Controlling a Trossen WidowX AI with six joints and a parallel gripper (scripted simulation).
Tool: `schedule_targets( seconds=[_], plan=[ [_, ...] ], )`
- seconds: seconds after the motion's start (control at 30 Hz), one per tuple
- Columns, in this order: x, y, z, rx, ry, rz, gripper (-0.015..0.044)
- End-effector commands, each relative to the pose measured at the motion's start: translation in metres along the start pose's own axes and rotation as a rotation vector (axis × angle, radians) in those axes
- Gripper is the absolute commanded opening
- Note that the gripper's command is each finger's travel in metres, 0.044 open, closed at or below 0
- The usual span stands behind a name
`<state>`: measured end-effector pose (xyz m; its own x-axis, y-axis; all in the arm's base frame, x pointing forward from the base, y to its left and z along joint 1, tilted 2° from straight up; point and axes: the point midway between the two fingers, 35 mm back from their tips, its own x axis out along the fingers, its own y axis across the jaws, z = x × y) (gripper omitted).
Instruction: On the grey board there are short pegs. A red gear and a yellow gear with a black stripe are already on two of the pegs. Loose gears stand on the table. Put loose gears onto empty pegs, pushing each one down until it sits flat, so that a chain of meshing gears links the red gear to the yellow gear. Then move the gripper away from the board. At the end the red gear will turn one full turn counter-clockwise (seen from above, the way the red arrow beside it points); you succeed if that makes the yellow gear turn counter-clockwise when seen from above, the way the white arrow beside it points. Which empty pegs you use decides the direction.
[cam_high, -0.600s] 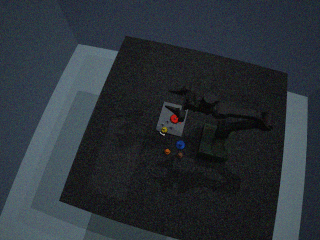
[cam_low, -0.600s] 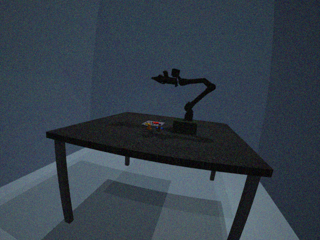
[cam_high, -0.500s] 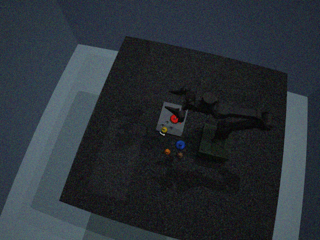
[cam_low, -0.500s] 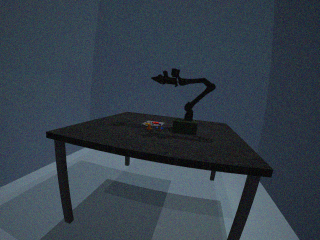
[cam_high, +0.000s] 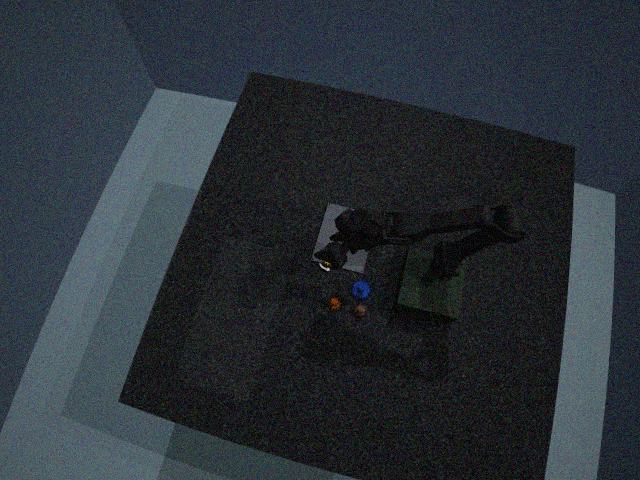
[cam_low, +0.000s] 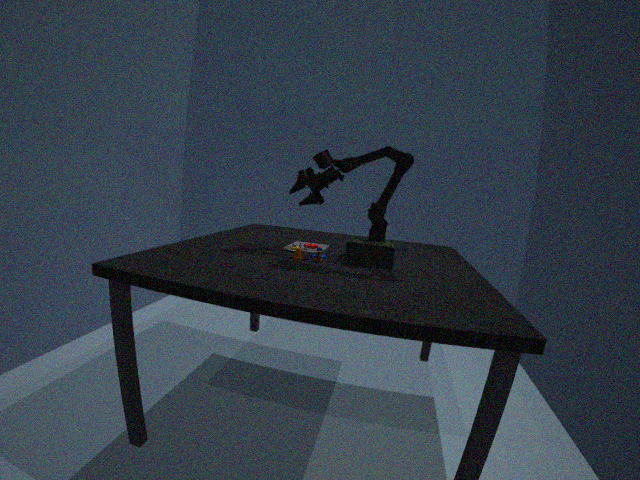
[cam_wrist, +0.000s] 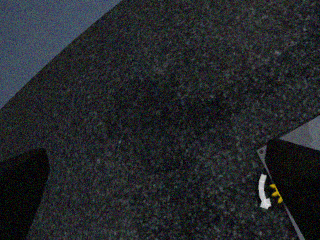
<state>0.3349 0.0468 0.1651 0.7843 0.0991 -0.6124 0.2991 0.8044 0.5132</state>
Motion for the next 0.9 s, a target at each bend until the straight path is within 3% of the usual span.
schedule_targets(
  seconds=[0.0, 0.33, 0.87],
  plan=[
    [0.026, -0.026, -0.072, 0.288, 0.275, -0.25, 0.044],
    [0.017, -0.07, -0.162, 0.626, 0.451, -0.796, 0.044],
    [0.013, -0.072, -0.167, 0.632, 0.451, -0.809, 0.044]
  ],
)
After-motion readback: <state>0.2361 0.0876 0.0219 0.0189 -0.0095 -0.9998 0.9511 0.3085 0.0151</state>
